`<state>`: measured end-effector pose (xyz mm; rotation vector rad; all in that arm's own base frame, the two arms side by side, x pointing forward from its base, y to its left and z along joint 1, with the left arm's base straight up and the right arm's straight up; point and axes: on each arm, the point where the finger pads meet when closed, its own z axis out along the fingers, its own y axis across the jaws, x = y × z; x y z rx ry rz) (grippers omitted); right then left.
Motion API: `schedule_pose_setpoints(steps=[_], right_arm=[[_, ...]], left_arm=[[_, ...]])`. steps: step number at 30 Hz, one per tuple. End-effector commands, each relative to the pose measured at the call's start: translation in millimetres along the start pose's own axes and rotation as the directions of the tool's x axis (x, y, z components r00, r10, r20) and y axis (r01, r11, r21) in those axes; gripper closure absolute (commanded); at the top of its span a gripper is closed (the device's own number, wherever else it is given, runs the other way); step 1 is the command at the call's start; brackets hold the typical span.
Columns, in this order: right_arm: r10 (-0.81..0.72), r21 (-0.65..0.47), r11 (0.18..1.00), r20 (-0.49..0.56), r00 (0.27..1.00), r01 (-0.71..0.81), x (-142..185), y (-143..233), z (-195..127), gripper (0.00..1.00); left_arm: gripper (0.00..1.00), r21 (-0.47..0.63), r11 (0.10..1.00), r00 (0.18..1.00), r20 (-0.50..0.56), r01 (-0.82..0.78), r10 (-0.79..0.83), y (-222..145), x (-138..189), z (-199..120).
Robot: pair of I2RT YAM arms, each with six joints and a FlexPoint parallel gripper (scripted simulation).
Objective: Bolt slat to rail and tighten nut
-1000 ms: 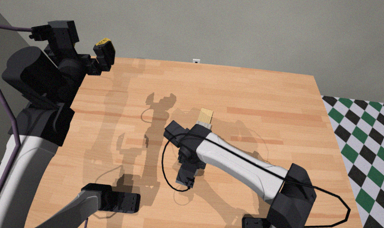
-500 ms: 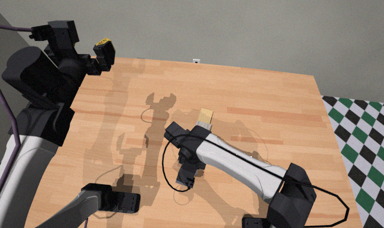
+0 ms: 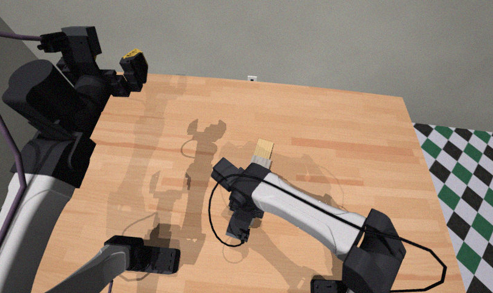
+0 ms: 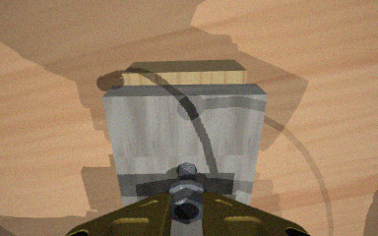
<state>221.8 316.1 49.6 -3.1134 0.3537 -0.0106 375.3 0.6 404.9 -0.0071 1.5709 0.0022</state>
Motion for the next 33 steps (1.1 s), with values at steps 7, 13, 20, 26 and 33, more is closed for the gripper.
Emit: schedule_pose_setpoints(steps=[7, 13, 20, 26, 33], right_arm=[[0.000, 0.002, 1.000, 0.002, 1.000, 0.000, 0, -5, 10, 0.86], [0.000, 0.002, 1.000, 0.002, 1.000, 0.000, 0, -5, 2, 0.86], [0.000, 0.002, 1.000, 0.002, 1.000, 0.000, 0, -5, -5, 0.86], [0.000, 0.002, 1.000, 0.001, 1.000, 0.000, 3, -4, -11, 0.86], [0.000, 0.002, 1.000, 0.001, 1.000, 0.000, 8, -2, -19, 0.86]], left_arm=[[0.00, 0.006, 1.000, 1.000, 0.009, -0.003, 0.003, -1, -1, -1], [0.00, 0.006, 1.000, 1.000, 0.009, -0.003, 0.003, -1, -1, -1], [0.00, 0.006, 1.000, 1.000, 0.009, -0.003, 0.003, -1, -1, -1], [0.00, 0.006, 1.000, 1.000, 0.009, -0.003, 0.003, -1, -1, -1], [0.00, 0.006, 1.000, 1.000, 0.009, -0.003, 0.003, -1, -1, -1]])
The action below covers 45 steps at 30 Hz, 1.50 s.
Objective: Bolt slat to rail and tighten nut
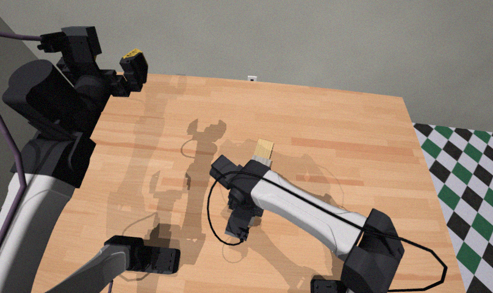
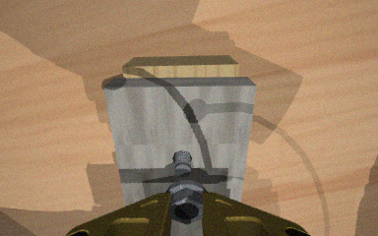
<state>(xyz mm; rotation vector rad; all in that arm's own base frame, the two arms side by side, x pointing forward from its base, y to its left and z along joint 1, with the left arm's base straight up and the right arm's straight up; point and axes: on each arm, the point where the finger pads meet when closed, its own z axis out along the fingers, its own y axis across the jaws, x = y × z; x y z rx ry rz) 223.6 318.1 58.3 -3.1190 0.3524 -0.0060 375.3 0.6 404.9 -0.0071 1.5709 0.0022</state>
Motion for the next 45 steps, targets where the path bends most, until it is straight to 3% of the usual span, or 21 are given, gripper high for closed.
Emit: schedule_pose_setpoints(steps=[1, 19, 45], right_arm=[[0.002, 0.008, 1.000, -0.001, 1.000, -0.002, 8, 1, -12, 0.86], [-0.001, 0.029, 1.000, -0.011, 1.000, 0.001, 15, 3, -31, 0.86], [0.002, 0.012, 1.000, -0.003, 1.000, -0.002, 5, 0, -21, 0.86]], left_arm=[[0.00, 0.006, 1.000, 1.000, 0.009, -0.003, 0.003, -1, -1, -1], [0.00, 0.006, 1.000, 1.000, 0.009, -0.003, 0.003, -1, -1, -1], [0.00, 0.006, 1.000, 1.000, 0.009, -0.003, 0.003, -1, -1, -1]])
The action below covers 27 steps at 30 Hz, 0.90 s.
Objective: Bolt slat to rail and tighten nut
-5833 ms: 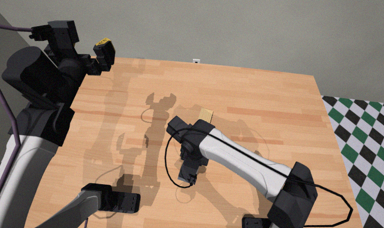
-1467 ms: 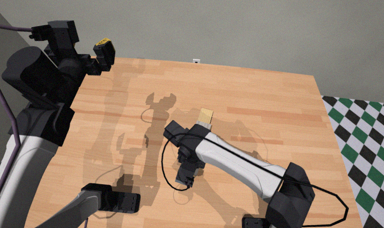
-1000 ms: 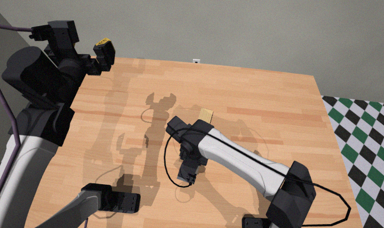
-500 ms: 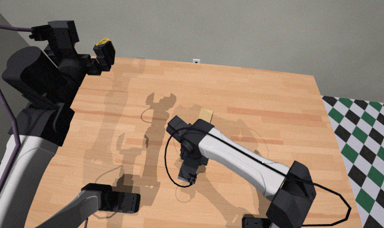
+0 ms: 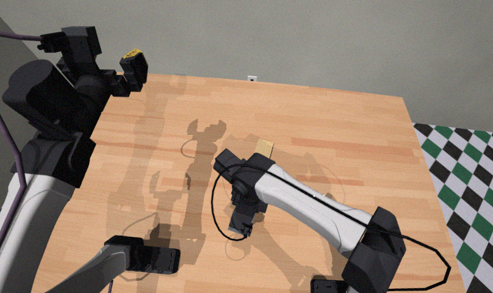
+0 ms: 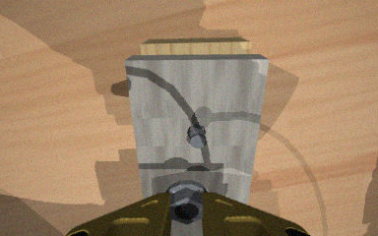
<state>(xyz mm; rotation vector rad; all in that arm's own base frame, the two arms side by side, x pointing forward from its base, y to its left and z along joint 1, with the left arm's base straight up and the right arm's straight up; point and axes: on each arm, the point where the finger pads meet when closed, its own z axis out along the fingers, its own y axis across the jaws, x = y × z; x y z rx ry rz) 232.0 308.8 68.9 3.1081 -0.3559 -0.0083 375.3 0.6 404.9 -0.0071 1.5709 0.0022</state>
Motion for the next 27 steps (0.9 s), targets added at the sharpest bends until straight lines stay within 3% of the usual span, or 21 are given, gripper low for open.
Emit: schedule_pose_setpoints(steps=[1, 27], right_arm=[[-0.001, 0.029, 1.000, -0.010, 1.000, 0.001, -6.4, -7.3, -11.0, 0.86], [-0.001, 0.027, 1.000, -0.009, 1.000, 0.001, -11.8, -9.3, -9.1, 0.86]], left_arm=[[0.00, 0.006, 1.000, 1.000, 0.009, -0.003, 0.003, -0.6, -0.6, -0.6], [0.00, 0.006, 1.000, 1.000, 0.009, -0.003, 0.003, -0.6, -0.6, -0.6]])
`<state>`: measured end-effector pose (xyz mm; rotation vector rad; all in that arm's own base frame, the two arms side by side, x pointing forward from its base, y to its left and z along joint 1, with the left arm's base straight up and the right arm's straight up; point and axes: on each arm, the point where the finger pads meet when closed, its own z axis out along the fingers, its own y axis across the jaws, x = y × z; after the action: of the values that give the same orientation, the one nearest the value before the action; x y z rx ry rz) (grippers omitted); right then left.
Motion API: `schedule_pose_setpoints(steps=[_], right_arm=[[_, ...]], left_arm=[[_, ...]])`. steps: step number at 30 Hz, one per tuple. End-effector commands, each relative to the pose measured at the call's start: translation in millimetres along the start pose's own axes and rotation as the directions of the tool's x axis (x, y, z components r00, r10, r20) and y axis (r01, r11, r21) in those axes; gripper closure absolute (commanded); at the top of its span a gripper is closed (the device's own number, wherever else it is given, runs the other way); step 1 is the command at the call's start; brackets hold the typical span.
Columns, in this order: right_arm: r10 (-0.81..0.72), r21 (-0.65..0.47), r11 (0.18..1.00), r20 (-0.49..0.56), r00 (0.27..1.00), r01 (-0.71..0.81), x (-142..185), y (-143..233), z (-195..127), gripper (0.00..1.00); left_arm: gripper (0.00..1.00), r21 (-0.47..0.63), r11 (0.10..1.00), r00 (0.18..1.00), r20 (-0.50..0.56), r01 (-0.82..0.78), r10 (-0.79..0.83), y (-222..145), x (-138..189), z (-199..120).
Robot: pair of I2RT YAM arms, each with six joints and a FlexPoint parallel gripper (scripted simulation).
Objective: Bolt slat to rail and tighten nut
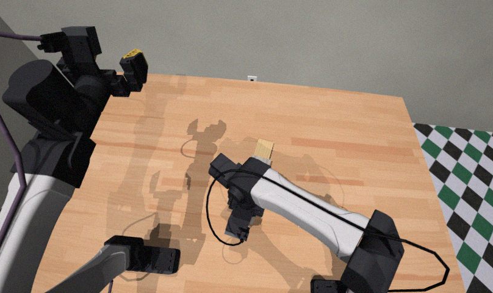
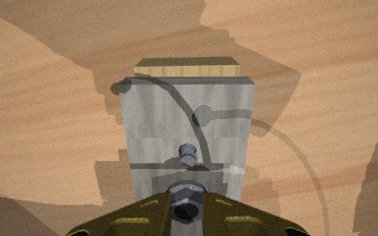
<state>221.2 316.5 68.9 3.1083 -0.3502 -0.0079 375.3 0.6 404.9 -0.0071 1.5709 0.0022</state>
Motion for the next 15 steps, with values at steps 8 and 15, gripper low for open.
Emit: schedule_pose_setpoints(steps=[8, 15], right_arm=[[0.003, 0.025, 1.000, -0.008, 1.000, -0.002, 1, -5, -3, 0.86], [0.003, 0.025, 1.000, -0.008, 1.000, -0.002, 1, -5, 2, 0.86]], left_arm=[[0.00, 0.006, 1.000, 1.000, 0.009, -0.003, 0.003, -1, -1, -1], [0.00, 0.006, 1.000, 1.000, 0.009, -0.003, 0.003, -1, -1, -1]])
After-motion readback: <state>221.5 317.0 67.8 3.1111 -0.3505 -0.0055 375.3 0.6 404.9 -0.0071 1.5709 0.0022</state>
